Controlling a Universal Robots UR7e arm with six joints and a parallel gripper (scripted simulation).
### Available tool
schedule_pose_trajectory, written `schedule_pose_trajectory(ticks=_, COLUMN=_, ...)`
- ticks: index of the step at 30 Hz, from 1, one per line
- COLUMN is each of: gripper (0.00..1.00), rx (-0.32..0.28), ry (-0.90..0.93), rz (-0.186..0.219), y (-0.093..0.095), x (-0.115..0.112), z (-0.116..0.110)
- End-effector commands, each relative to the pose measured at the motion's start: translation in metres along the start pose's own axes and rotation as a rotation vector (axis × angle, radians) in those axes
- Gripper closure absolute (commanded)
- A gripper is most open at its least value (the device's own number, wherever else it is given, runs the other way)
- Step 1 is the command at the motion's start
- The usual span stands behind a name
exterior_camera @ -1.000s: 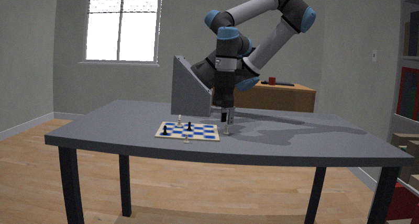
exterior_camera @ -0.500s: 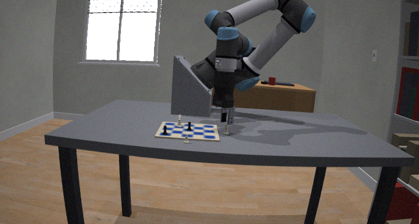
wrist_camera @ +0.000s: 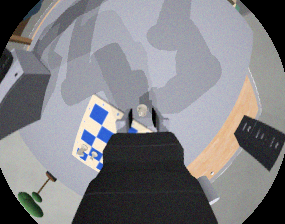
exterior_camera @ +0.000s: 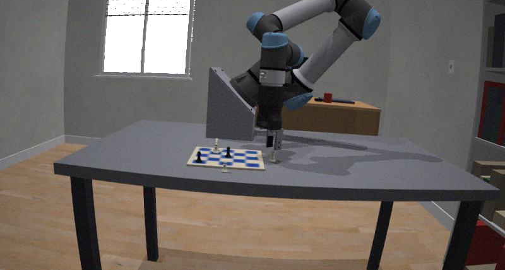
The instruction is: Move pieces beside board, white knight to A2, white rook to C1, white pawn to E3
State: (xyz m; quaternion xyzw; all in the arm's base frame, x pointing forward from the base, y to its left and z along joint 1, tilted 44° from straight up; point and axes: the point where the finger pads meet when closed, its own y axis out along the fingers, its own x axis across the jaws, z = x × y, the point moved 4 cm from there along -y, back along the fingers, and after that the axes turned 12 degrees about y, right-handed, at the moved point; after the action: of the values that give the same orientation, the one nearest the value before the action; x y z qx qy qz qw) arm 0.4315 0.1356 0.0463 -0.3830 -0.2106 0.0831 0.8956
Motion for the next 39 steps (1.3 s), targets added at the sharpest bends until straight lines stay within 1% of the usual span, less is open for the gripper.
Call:
schedule_pose_trajectory(ticks=1, gripper=0.27, rx=0.0, ry=0.0, rz=-0.001, y=0.0, x=0.0, z=0.001)
schedule_pose_trajectory(ticks=22, gripper=0.27, rx=0.001, ry=0.0, rz=0.0, y=0.001, x=-0.001, z=0.001)
schedule_pose_trajectory(ticks=31, gripper=0.27, rx=0.003, ry=0.002, rz=0.002, y=0.014, x=-0.002, z=0.001)
schedule_pose_trajectory(ticks=33, gripper=0.27, rx=0.003, ry=0.002, rz=0.002, y=0.014, x=-0.002, z=0.001)
schedule_pose_trajectory(ticks=39, gripper=0.27, rx=0.003, ry=0.002, rz=0.002, y=0.025, x=-0.002, z=0.001)
